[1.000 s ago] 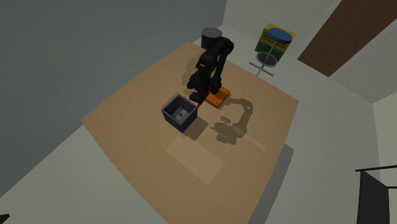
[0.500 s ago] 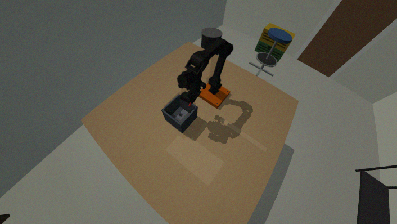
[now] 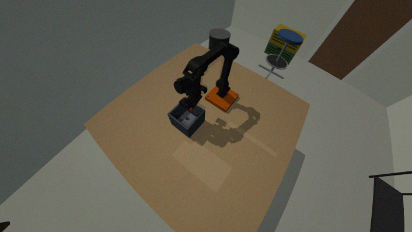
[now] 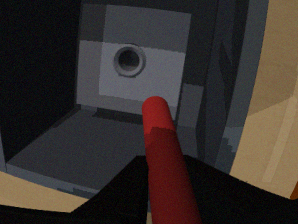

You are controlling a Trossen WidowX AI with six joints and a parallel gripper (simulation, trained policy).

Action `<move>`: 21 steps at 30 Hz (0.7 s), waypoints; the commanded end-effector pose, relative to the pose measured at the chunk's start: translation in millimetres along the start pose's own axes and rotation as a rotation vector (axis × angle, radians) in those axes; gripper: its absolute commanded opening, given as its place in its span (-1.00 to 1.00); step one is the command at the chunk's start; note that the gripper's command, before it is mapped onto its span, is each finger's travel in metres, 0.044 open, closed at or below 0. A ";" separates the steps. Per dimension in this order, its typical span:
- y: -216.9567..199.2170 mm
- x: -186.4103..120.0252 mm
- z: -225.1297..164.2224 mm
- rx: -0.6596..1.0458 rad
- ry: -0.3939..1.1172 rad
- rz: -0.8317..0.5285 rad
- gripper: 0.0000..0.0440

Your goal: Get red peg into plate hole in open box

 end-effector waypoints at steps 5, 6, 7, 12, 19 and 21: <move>8.2 17.0 11.5 -0.006 0.010 -0.022 -1.00; 9.3 20.0 12.9 -0.008 0.012 -0.026 -1.00; 10.4 23.0 14.1 -0.009 0.015 -0.029 -1.00; 15.7 38.1 18.7 -0.013 0.033 -0.040 -1.00; 21.9 56.4 23.2 -0.026 0.053 -0.048 -1.00; 23.5 62.4 24.0 -0.034 0.058 -0.051 -1.00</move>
Point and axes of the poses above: the point midway between the two fingers, 35 mm back from their tips, its own x axis out along the fingers, its own y axis across the jaws, z = x × y, the point moved 10 cm from there along -x, back along the fingers, and after that the axes turned 8 degrees about x, right-handed, at the moved point
